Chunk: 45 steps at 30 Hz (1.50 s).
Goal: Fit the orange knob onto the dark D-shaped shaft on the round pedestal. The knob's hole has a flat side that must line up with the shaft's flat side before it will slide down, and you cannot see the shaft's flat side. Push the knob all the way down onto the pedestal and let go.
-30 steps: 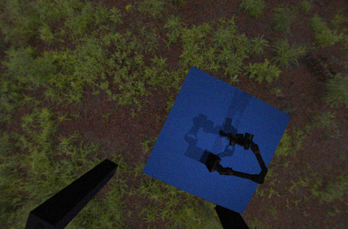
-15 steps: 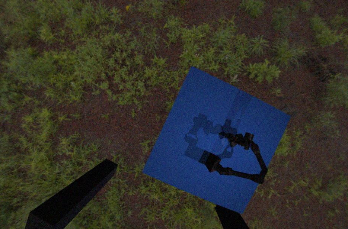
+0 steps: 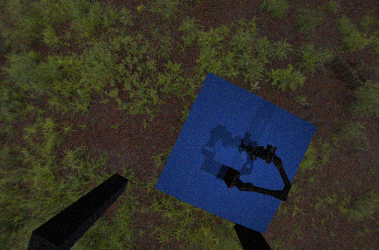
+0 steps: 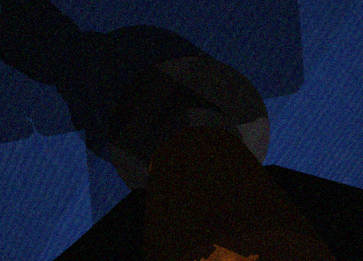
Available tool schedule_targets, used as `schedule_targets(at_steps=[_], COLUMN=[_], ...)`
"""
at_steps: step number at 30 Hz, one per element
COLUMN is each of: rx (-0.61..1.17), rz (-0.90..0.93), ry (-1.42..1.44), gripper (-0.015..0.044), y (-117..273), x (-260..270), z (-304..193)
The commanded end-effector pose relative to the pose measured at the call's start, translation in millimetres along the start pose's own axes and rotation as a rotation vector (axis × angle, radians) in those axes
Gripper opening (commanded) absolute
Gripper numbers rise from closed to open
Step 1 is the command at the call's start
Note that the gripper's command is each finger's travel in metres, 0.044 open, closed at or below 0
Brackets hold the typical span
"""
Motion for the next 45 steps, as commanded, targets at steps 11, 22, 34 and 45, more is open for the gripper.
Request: schedule_targets(at_steps=[11,22,34,45], rx=[0.000,0.001,0.001,0.001], rz=[-0.003,-0.003,-0.003,-0.003], ry=[0.201,0.212,0.212,0.212], gripper=[0.0000,0.0000,0.0000,0.0000], y=[4.4,1.7,0.4,-0.6], x=[-1.4,-0.1,-1.8,-0.3], z=[2.5,1.1,-0.6,0.7])
Point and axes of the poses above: the point midway between the two fingers, 35 mm back from their tips, its own y axis back along the fingers, its own x axis across the jaws, z = x × y, the point moved 5 cm from there along y, back along the fingers, and after that the axes turned 9 degrees about y, right-handed, at the moved point
